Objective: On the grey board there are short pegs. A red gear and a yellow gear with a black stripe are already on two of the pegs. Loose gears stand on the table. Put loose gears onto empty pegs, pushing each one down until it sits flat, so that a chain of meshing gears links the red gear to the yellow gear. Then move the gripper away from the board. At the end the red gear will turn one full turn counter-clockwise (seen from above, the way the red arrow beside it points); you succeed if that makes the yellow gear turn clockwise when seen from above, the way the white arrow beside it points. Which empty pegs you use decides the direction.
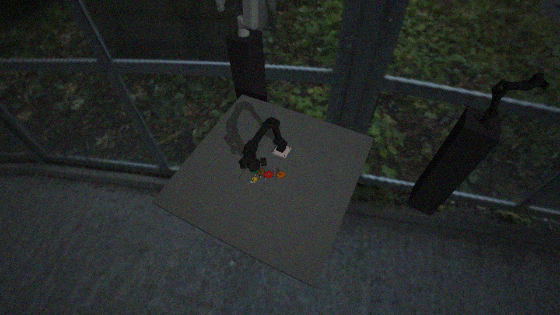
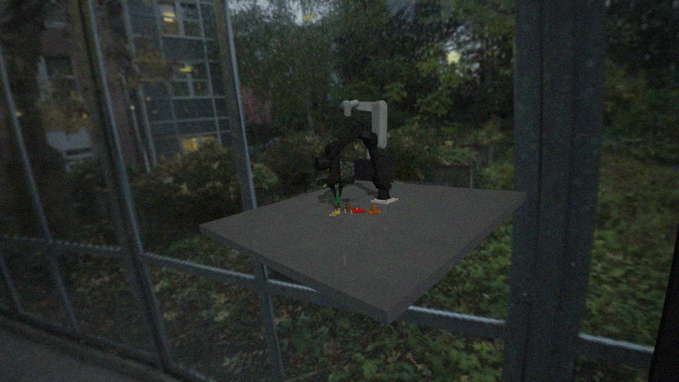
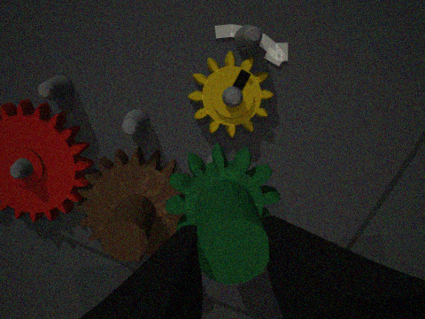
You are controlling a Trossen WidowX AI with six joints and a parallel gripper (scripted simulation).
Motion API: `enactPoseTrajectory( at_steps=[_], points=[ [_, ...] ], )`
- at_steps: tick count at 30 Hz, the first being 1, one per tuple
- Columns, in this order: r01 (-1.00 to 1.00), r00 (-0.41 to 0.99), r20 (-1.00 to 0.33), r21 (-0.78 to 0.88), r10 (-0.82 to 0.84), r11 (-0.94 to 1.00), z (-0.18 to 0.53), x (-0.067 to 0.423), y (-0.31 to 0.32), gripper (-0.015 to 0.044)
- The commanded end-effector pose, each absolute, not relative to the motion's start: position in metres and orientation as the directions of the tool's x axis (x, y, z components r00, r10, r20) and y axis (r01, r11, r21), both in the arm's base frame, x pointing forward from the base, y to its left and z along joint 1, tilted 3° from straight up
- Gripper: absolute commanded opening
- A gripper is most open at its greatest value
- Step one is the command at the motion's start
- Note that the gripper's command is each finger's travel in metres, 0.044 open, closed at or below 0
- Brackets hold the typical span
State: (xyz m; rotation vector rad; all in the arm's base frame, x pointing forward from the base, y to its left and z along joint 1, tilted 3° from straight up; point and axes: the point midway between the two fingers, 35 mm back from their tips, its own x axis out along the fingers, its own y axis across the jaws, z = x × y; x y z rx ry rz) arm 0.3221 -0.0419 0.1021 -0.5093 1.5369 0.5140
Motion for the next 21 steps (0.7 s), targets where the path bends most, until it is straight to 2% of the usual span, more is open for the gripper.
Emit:
enactPoseTrajectory(
  at_steps=[1, 9, 21],
  points=[
    [-0.61, -0.027, -1.0, 0.01, -0.008, 0.792, 0.1008, 0.3211, -0.0442, 0.0],
    [-0.621, -0.027, -1.0, 0.011, -0.008, 0.784, 0.1028, 0.3206, -0.0447, 0.0],
    [-0.753, -0.027, -1.0, 0.015, -0.008, 0.658, 0.1028, 0.3208, -0.0448, 0.0]
  ],
)
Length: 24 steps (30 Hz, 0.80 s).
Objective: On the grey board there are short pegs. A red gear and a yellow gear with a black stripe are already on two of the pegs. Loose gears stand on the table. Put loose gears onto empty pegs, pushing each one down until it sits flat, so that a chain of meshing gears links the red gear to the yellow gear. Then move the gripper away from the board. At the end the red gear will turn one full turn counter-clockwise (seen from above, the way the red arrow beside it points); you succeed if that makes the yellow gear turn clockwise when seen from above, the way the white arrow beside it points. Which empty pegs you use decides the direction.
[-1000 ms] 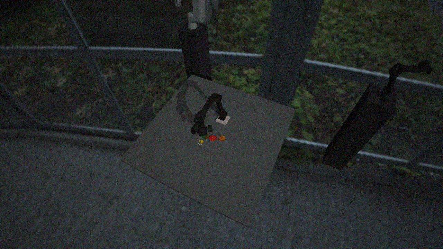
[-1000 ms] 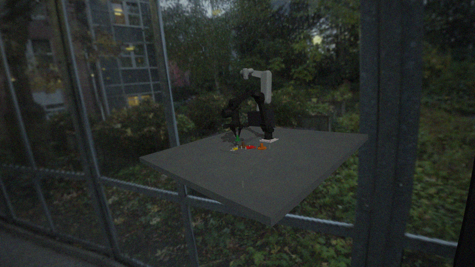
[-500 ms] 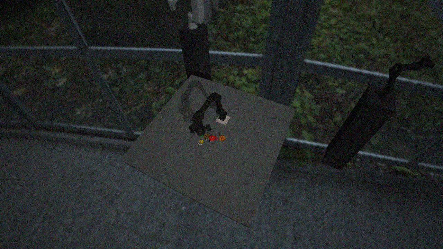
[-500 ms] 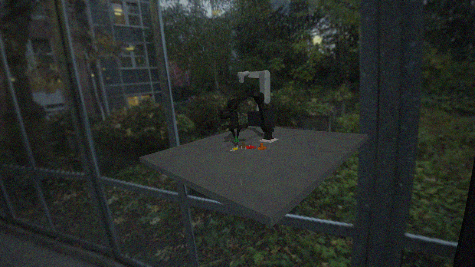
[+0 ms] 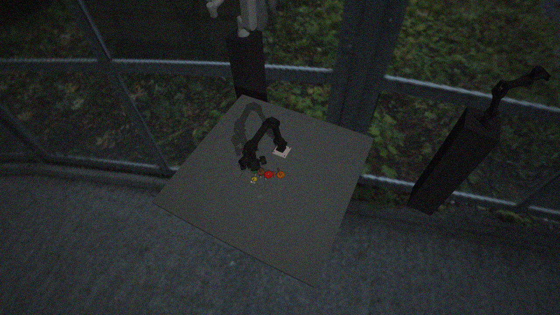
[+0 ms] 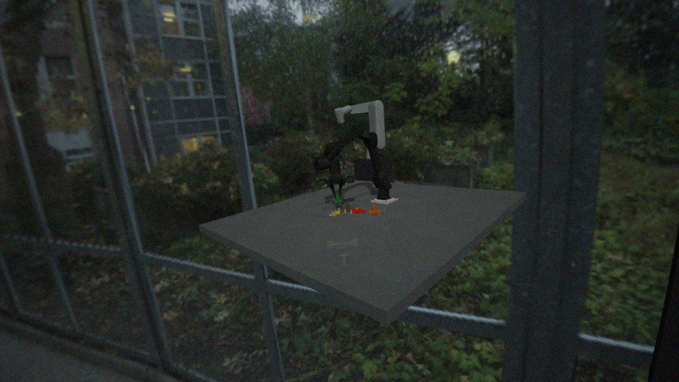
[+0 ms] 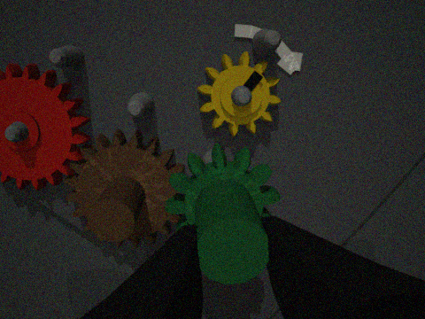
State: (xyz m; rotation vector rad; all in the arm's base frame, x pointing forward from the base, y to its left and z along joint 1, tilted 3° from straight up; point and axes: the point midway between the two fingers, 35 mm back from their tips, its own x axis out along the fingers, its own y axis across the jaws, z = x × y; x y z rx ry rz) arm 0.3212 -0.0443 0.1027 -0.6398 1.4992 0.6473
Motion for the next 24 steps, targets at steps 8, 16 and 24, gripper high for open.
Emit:
enactPoseTrajectory(
  at_steps=[8, 16, 24],
  points=[
    [-0.778, -0.027, -1.0, 0.016, -0.008, 0.629, 0.101, 0.321, -0.045, 0.0],
    [-0.882, -0.027, -1.0, 0.02, -0.008, 0.471, 0.091, 0.32, -0.045, 0.0],
    [-0.904, -0.027, -1.0, 0.021, -0.008, 0.427, 0.08, 0.32, -0.046, 0.0]
  ],
)
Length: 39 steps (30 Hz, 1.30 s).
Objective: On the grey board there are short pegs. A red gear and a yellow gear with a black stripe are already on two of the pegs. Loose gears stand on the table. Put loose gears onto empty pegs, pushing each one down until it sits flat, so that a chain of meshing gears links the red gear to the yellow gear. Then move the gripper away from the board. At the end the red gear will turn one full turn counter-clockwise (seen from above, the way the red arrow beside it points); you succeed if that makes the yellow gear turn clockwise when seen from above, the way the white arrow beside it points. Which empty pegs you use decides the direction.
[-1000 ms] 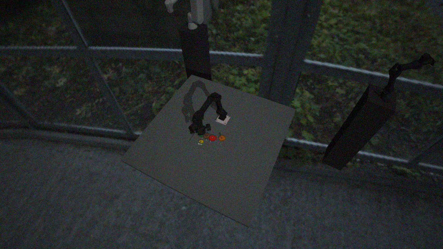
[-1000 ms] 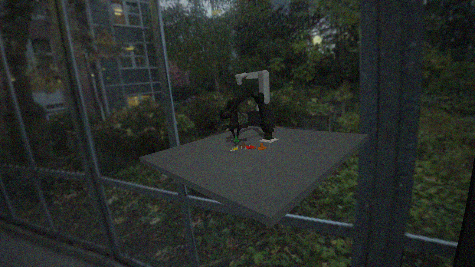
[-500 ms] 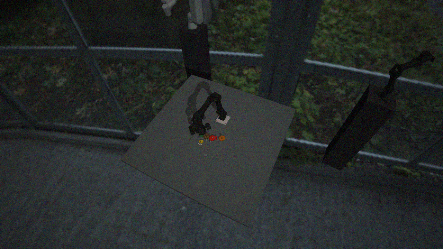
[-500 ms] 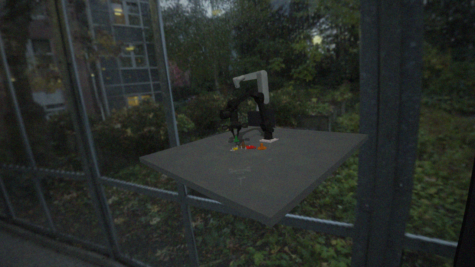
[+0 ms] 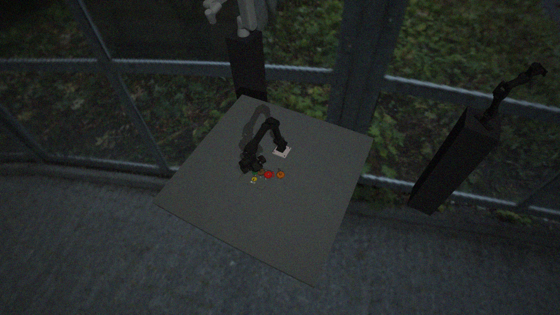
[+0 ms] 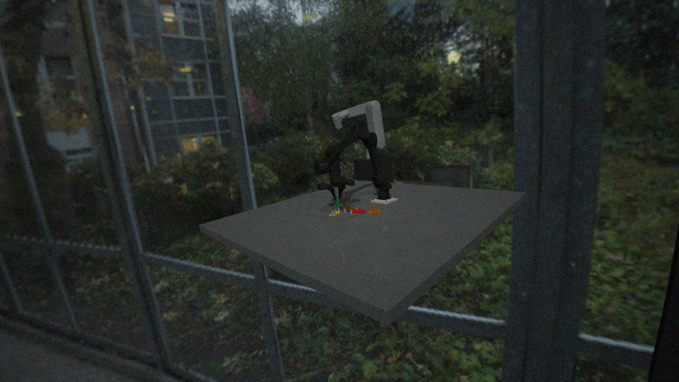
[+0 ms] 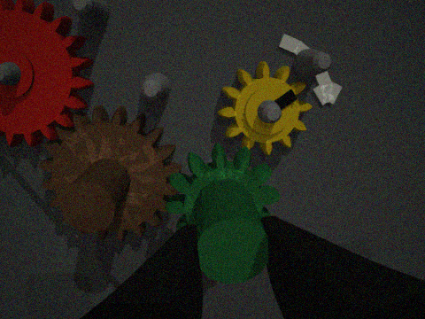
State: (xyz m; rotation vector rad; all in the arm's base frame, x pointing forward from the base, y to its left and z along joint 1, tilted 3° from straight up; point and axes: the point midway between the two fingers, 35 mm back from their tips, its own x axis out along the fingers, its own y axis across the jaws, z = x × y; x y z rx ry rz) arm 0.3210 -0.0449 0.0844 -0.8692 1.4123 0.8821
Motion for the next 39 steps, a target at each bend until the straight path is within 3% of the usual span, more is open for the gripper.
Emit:
enactPoseTrajectory(
  at_steps=[1, 21, 39],
  points=[
    [-0.9, -0.027, -1.0, 0.021, -0.008, 0.434, 0.078, 0.32, -0.046, 0.0],
    [-0.622, -0.027, -1.0, 0.011, -0.008, 0.783, 0.059, 0.319, -0.046, 0.0],
    [-0.87, -0.027, -1.0, 0.02, -0.008, 0.493, 0.057, 0.319, -0.045, 0.0]
  ],
)
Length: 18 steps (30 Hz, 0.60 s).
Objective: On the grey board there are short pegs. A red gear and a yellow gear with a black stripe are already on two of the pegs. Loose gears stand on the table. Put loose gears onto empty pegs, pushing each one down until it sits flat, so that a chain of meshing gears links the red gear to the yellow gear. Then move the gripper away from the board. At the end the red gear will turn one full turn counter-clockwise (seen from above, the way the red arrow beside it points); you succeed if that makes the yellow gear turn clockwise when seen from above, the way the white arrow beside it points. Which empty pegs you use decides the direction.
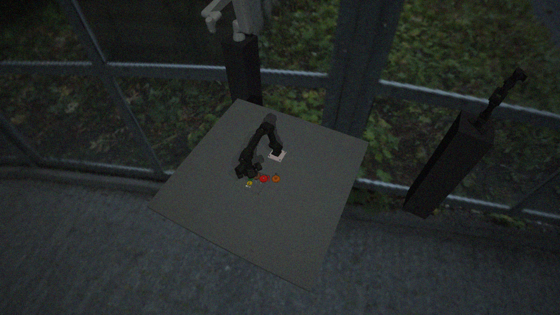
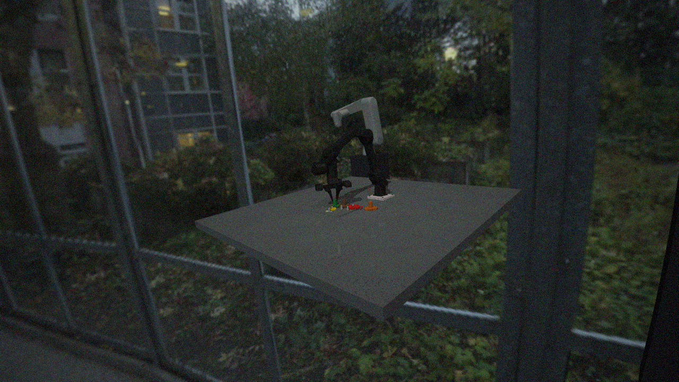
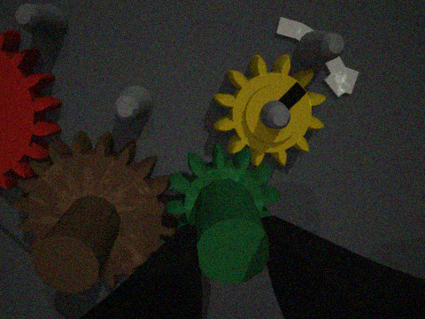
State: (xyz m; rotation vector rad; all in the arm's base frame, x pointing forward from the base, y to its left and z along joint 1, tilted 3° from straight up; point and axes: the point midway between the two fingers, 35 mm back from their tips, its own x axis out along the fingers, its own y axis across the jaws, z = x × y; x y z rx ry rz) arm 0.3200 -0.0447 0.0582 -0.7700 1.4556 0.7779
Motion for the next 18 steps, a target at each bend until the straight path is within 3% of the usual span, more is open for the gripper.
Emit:
enactPoseTrajectory(
  at_steps=[1, 8, 18],
  points=[
    [-0.883, -0.027, -1.0, 0.02, -0.008, 0.468, 0.0572, 0.3191, -0.0451, 0.0],
    [-0.919, -0.027, -1.0, 0.022, -0.008, 0.394, 0.0558, 0.3199, -0.0459, 0.0],
    [-0.827, -0.027, -1.0, 0.018, -0.008, 0.562, 0.0538, 0.3196, -0.0447, 0.0]
  ],
)
